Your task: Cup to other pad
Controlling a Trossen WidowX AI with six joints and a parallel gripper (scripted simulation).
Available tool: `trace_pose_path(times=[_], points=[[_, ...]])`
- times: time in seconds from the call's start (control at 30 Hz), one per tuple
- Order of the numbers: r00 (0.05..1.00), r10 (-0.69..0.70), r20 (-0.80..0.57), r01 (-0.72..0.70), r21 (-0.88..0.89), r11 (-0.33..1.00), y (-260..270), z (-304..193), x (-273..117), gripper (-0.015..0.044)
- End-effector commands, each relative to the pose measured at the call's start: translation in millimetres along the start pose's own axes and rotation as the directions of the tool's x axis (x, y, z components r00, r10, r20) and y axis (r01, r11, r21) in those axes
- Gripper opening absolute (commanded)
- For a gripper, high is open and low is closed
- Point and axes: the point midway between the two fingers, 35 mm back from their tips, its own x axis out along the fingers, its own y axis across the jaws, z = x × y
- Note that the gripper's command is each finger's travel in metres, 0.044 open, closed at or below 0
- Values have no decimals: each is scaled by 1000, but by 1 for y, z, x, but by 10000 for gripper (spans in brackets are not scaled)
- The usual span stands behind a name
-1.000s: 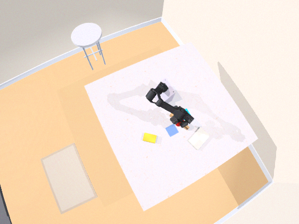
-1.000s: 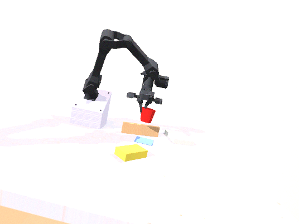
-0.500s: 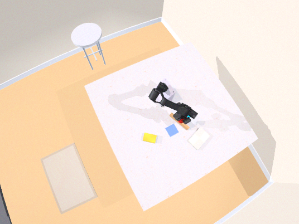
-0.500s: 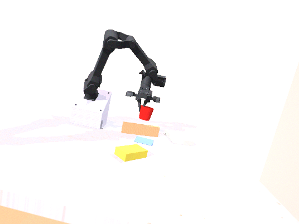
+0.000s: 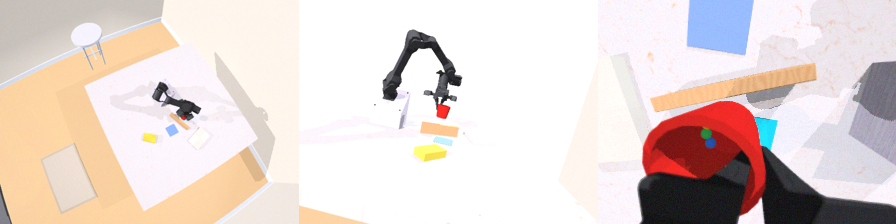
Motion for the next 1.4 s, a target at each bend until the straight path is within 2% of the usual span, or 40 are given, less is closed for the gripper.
trace_pose_path(times=[0.0,0.67,1.37], points=[[1000,-5,-4,5,1,1000,-6,-12,1,0],[1000,-6,-6,6,1,1000,-29,-59,2,0],[1000,-5,-5,5,1,1000,-29,-61,31,0]])
